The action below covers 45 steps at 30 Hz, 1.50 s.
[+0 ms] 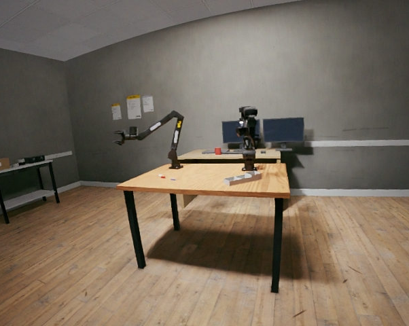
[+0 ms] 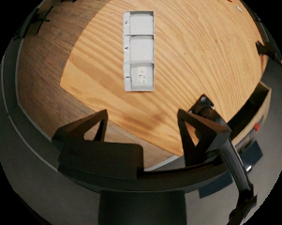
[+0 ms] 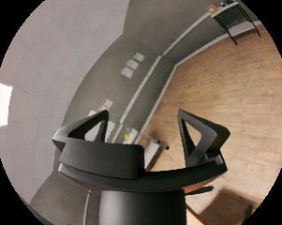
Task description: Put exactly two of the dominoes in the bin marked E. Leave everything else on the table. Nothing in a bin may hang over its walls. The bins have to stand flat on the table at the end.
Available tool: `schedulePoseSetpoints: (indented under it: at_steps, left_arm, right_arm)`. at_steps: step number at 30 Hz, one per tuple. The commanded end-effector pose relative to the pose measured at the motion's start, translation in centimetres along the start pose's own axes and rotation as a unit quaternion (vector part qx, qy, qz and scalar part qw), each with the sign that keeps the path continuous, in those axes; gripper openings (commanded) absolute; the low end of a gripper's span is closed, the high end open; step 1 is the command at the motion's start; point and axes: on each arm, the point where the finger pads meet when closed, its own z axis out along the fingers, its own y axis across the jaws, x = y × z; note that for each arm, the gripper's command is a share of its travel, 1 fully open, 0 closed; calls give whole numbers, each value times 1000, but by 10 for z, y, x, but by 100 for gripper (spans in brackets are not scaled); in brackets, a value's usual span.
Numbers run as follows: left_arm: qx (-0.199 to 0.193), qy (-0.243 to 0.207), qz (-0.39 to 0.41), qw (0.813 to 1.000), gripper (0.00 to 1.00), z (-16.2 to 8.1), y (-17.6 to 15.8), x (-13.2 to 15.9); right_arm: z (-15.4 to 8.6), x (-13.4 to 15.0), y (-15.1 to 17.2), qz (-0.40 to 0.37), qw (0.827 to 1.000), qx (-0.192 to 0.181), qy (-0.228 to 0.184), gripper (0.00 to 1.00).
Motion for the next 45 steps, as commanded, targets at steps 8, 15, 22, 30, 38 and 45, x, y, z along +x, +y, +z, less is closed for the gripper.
schedulePoseSetpoints:
  at_steps: [8, 15, 22, 30, 38, 45]
  left_arm:
    - [-16, -9, -1, 1000, 100, -14, 9, -5]
    - [-22, -12, -3, 1000, 100, -23, 16, -8]
    - [-20, -11, -3, 1000, 100, -23, 16, -8]
    - [-21, -11, -3, 1000, 100, -24, 16, -7]
    - [-20, -11, -3, 1000, 100, -24, 16, -7]
    - [-21, -11, -3, 1000, 100, -24, 17, -7]
  right_arm:
    - [1, -10, 6, -5, 1000, -5, -8, 100]
    - [1, -10, 6, -5, 1000, -5, -8, 100]
    - [1, -10, 6, -5, 1000, -5, -8, 100]
    - [1, -10, 6, -5, 1000, -5, -8, 100]
    - [1, -10, 6, -5, 1000, -5, -8, 100]
    - [1, -10, 6, -5, 1000, -5, -8, 100]
